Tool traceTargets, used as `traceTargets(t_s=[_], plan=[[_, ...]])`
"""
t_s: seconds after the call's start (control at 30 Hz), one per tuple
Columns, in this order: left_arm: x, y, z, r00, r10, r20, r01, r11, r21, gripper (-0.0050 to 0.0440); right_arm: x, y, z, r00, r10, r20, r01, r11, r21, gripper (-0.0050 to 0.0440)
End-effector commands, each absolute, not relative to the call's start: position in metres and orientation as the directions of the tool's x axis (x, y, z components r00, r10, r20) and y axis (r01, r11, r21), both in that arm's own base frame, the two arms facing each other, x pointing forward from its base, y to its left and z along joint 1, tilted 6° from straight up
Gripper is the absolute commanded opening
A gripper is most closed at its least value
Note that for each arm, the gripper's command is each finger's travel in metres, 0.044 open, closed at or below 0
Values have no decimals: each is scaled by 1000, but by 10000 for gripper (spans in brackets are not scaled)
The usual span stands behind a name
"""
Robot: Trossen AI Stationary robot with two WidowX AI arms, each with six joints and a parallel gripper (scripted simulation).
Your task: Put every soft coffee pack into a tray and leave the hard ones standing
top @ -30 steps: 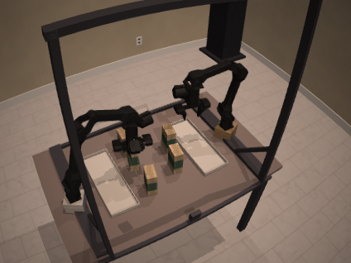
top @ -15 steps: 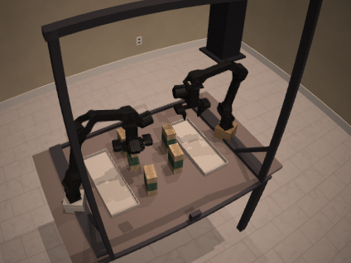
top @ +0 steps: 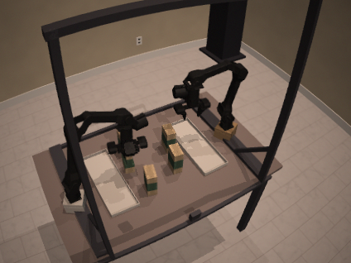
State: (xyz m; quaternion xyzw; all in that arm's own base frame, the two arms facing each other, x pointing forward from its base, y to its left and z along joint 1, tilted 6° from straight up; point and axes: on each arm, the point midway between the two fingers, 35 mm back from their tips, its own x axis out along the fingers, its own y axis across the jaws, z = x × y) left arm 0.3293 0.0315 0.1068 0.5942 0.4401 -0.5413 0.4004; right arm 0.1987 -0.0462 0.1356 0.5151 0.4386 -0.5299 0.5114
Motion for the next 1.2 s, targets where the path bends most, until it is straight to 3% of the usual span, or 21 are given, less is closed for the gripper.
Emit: traceTargets(t_s=[0.0, 0.73, 1.17], plan=[[313, 33, 121, 81, 89, -993, 954, -295, 51, 108, 200, -46, 139, 70, -91, -993, 993, -88, 78, 363], [233, 39, 115, 75, 90, -993, 954, -295, 45, 108, 200, -46, 139, 70, -91, -993, 993, -88, 78, 363], [212, 41, 113, 73, 90, -993, 954, -295, 44, 108, 200, -46, 139, 70, -91, -993, 993, -88, 78, 363]])
